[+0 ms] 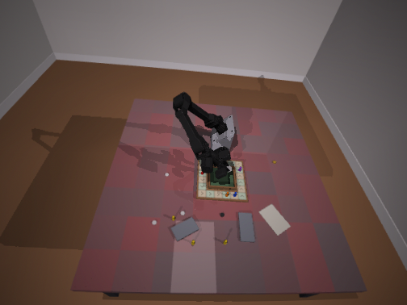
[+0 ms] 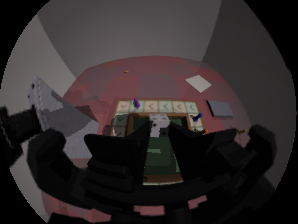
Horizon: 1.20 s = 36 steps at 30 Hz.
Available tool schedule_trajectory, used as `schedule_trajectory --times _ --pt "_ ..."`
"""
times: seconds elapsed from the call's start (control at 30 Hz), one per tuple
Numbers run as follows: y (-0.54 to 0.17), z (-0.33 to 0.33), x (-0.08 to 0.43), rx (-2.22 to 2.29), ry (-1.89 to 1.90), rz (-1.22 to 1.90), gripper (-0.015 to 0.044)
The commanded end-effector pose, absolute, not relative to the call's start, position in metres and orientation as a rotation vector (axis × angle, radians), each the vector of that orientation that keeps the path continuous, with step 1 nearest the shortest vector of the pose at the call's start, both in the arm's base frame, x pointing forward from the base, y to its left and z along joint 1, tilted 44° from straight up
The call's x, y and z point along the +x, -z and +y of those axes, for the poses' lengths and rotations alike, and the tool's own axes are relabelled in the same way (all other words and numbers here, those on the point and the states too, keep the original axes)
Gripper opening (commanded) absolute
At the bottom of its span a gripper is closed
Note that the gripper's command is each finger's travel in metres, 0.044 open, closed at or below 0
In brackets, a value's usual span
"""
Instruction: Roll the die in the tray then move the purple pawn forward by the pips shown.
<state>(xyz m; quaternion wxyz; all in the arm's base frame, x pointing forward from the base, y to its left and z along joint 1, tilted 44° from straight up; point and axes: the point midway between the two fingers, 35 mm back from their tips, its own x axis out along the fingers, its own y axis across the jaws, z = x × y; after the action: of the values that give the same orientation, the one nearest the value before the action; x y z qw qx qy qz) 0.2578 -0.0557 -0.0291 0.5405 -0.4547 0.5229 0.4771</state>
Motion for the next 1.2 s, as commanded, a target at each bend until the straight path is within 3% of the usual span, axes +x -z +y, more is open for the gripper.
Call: schedule_trajectory --times 0.0,0.13,0.7,1.17 --pt "0.020 -0.055 0.261 -1.070 -1.142 1.198 0.0000" --pt "-0.015 -0.056 0.270 -1.071 -1.141 1.198 0.0000" --pt "-0.012 -0.056 0.269 -1.077 -1.134 1.198 0.0000" --pt "-0.041 -0.028 0.272 -1.070 -1.142 1.196 0.0368"
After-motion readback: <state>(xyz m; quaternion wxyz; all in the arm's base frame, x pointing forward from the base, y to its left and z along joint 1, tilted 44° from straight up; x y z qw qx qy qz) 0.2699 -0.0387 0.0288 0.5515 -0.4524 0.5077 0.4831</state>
